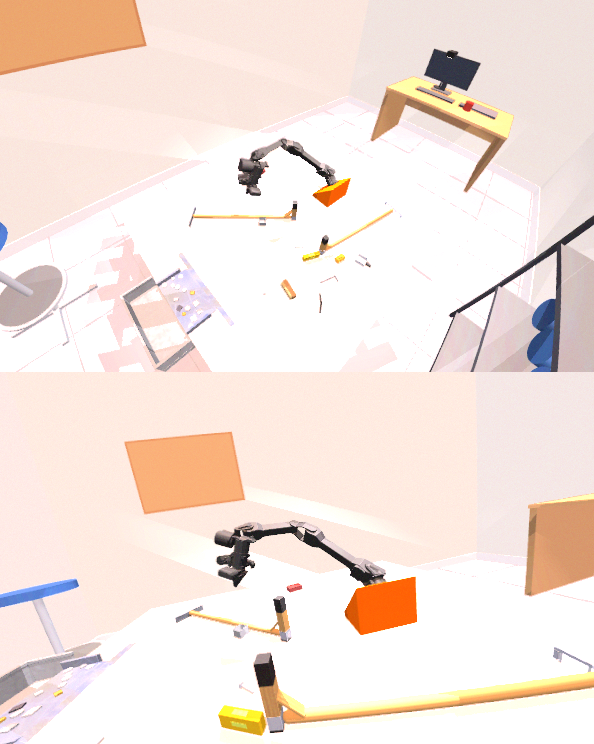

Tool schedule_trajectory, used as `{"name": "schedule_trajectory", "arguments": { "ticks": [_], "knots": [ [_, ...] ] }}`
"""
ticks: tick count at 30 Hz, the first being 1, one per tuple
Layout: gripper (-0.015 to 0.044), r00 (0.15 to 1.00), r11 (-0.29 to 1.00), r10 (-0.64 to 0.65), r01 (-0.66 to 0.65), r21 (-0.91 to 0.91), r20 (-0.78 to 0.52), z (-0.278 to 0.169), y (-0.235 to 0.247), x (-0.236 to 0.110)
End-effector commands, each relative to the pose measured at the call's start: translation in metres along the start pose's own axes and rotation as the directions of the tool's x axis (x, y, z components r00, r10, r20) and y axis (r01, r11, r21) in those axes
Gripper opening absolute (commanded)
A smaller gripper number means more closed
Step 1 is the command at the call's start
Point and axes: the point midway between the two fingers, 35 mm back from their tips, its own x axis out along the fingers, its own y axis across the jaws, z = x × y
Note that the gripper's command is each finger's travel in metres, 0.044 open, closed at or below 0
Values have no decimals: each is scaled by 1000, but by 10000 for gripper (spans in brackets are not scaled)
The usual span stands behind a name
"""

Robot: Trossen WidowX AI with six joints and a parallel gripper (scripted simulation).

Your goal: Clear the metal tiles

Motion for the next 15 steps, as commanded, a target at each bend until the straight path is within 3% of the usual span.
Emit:
{"name": "schedule_trajectory", "arguments": {
  "ticks": [1, 15],
  "knots": [
    [0, 1000, 1000, 8, -8, -4, 1, -2, 3, 7],
    [0, 1000, 1000, 10, -10, -3, 0, -9, 4, 34]
  ]
}}
